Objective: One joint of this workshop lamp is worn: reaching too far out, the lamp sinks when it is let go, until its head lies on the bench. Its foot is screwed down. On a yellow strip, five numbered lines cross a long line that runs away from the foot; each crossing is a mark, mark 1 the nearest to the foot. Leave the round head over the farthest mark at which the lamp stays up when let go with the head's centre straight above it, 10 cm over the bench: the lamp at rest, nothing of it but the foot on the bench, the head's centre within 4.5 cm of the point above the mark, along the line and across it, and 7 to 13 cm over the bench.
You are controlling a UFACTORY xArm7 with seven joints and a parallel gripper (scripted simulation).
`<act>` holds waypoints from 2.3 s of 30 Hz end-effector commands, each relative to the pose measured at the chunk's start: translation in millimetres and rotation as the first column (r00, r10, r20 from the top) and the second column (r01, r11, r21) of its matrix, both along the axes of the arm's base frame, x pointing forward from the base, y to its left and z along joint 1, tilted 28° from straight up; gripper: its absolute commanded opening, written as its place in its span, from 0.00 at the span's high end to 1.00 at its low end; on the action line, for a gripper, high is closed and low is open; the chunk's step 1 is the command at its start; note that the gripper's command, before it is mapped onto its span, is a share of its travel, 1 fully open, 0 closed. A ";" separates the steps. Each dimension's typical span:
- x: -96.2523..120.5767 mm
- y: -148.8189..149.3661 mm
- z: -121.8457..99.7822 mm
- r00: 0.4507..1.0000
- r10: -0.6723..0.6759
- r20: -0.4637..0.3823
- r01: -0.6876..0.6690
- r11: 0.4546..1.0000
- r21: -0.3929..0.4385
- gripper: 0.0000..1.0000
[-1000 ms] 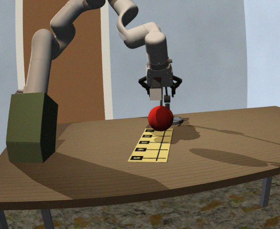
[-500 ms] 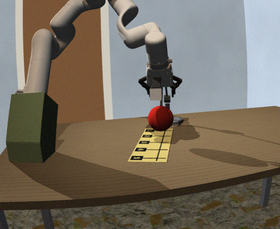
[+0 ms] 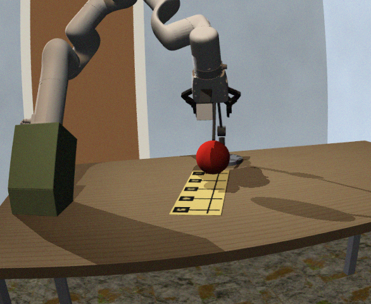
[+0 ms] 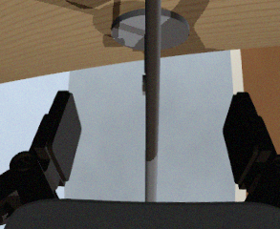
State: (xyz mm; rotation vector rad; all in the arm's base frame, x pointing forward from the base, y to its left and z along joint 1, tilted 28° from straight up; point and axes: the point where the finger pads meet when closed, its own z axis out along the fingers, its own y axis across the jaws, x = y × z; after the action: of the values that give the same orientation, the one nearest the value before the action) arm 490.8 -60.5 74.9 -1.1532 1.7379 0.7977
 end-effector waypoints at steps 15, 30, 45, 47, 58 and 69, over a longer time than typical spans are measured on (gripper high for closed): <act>-20.2 -57.7 28.0 1.000 -0.003 0.003 0.003 1.000 -0.003 0.00; -19.2 -54.9 26.5 1.000 -0.003 0.003 0.003 1.000 -0.004 0.00; -18.9 -54.1 26.1 1.000 -0.003 0.003 0.003 1.000 -0.003 0.00; -19.0 -54.2 26.1 1.000 -0.003 0.003 0.003 1.000 -0.003 0.00; -19.0 -54.4 26.2 1.000 -0.003 0.003 0.003 1.000 -0.003 0.00; -19.0 -54.3 26.2 1.000 -0.003 0.003 0.003 1.000 -0.003 0.00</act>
State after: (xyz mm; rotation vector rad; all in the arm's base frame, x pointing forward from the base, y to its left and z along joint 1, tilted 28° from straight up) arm 471.2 -112.9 99.9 -1.1526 1.7387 0.7968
